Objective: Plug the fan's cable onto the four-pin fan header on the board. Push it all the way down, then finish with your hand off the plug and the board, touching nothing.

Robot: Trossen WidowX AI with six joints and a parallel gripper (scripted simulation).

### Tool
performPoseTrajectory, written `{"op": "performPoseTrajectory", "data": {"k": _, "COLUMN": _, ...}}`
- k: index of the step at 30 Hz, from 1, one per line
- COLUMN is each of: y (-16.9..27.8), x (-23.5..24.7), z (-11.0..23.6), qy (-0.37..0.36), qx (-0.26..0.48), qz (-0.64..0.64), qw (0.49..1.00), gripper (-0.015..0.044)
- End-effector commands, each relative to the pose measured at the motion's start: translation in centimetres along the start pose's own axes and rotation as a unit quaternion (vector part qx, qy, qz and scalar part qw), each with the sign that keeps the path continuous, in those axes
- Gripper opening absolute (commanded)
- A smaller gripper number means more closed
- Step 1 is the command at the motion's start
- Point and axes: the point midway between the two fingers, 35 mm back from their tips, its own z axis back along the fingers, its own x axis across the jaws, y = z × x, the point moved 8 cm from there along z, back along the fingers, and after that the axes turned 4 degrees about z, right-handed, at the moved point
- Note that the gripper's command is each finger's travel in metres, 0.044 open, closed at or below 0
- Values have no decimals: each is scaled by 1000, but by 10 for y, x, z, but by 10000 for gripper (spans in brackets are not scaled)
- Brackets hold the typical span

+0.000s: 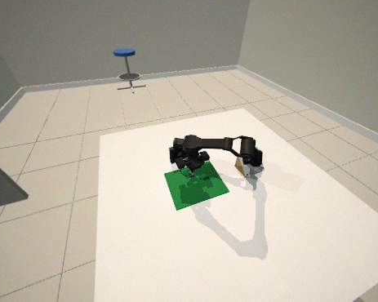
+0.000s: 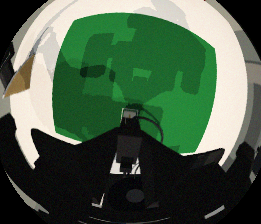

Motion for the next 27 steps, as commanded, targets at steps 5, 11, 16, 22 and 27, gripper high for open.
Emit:
{"op": "performPoseTrajectory", "data": {"k": 5, "y": 0, "x": 0, "z": 0, "qy": 1, "qx": -1, "qz": -3, "qw": 1000, "gripper": 0}}
{"op": "performPoseTrajectory", "data": {"k": 11, "y": 0, "x": 0, "z": 0, "qy": 1, "qx": -1, "qz": -3, "qw": 1000, "gripper": 0}}
{"op": "performPoseTrajectory", "data": {"k": 16, "y": 0, "x": 0, "z": -1, "qy": 1, "qx": -1, "qz": -3, "qw": 1000, "gripper": 0}}
{"op": "performPoseTrajectory", "data": {"k": 22, "y": 0, "x": 0, "z": -3, "qy": 1, "qx": -1, "qz": -3, "qw": 1000, "gripper": 0}}
{"op": "performPoseTrajectory", "data": {"k": 27, "y": 0, "x": 0, "z": -4, "qy": 1, "qx": -1, "qz": -3, "qw": 1000, "gripper": 0}}
